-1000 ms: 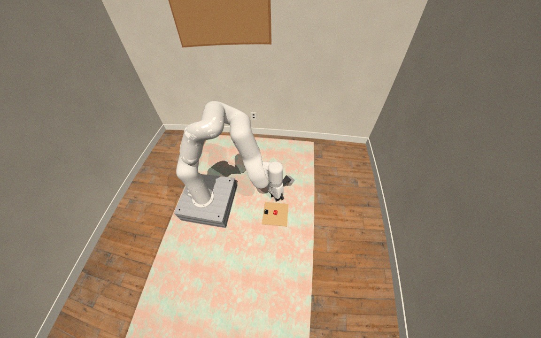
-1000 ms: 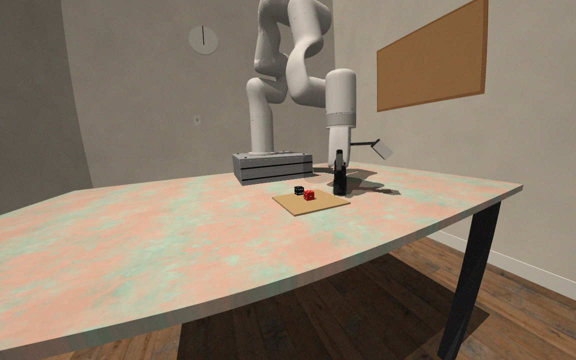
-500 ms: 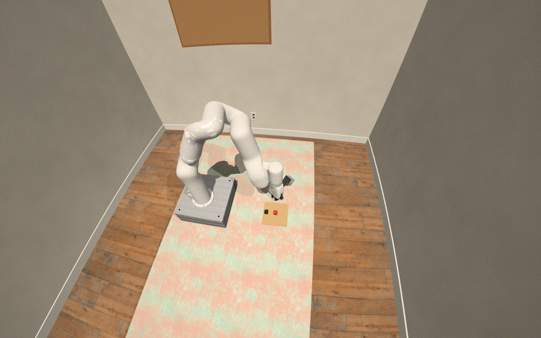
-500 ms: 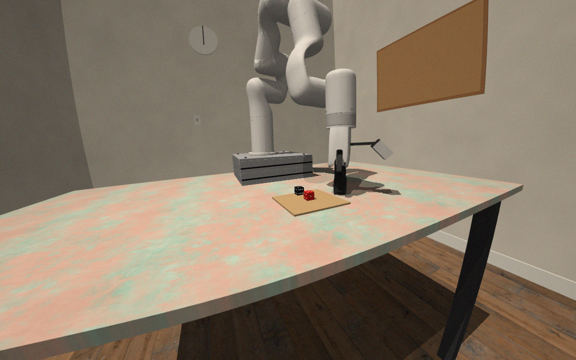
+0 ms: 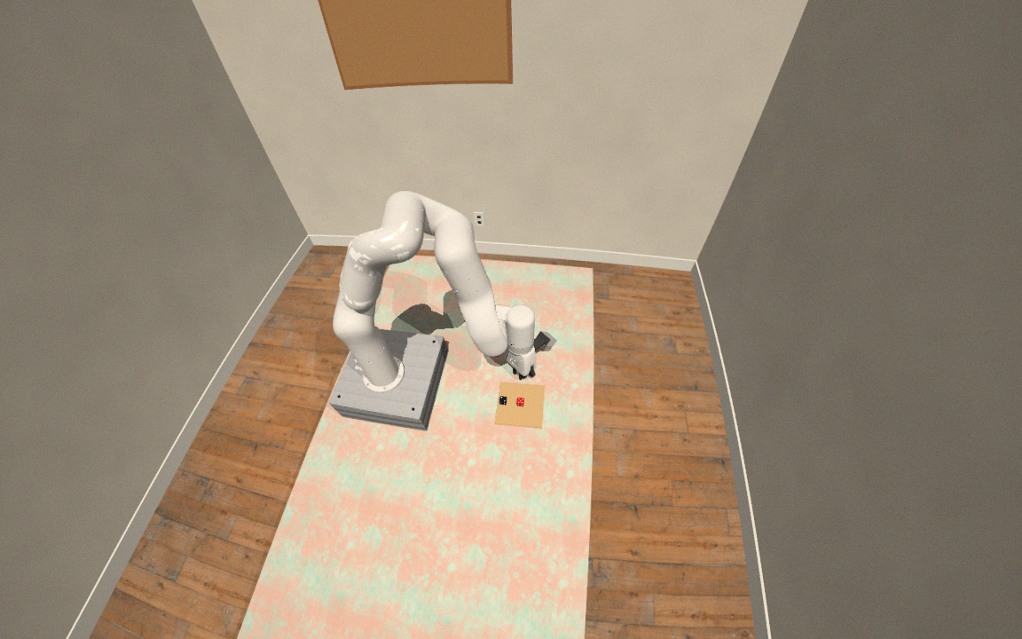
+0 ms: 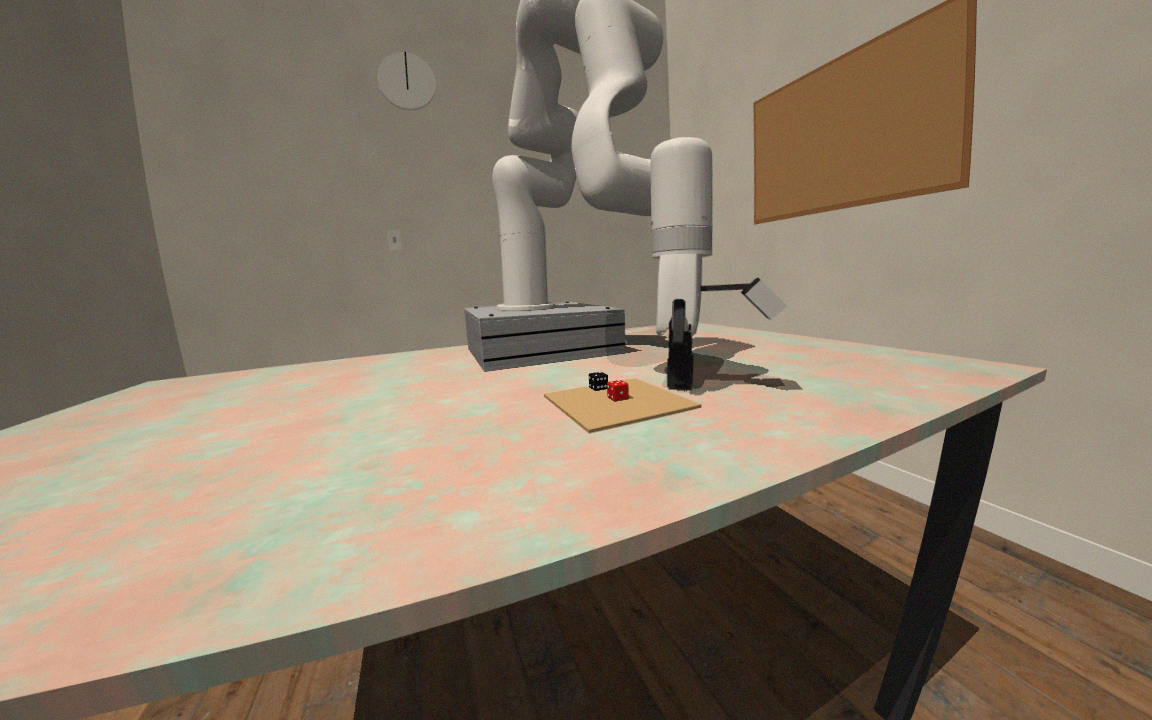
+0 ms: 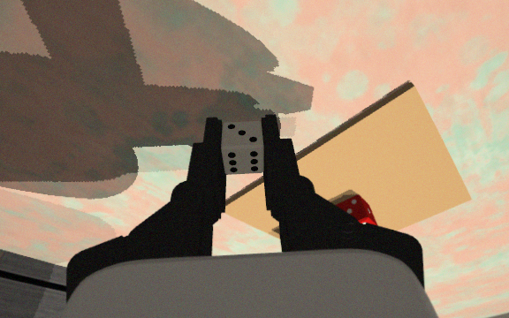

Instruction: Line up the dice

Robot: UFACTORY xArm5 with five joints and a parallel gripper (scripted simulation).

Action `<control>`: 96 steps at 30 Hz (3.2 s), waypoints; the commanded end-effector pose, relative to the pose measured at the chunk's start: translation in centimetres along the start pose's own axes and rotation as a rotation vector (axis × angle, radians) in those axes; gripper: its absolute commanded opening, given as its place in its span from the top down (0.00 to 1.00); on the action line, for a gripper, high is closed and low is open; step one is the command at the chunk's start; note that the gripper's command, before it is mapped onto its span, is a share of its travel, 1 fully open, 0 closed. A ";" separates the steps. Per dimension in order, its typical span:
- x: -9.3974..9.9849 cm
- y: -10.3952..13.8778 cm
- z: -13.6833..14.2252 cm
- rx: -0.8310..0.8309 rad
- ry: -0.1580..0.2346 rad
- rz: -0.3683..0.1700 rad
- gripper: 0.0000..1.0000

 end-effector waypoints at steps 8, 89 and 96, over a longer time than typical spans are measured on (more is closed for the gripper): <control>0.1 -0.1 0.0 0.000 0.001 0.003 0.85; 10.4 1.8 11.9 0.719 0.005 -0.004 0.85; 10.1 1.8 11.9 0.719 0.004 -0.004 0.85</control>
Point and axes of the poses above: the point where the finger pads meet when closed, its own x axis back along the fingers, its own z axis across the jaws, y = z × x, the point moved 7 cm from there along x, back along the fingers, and after that the axes turned 9 degrees about -x, right-handed, at the moved point
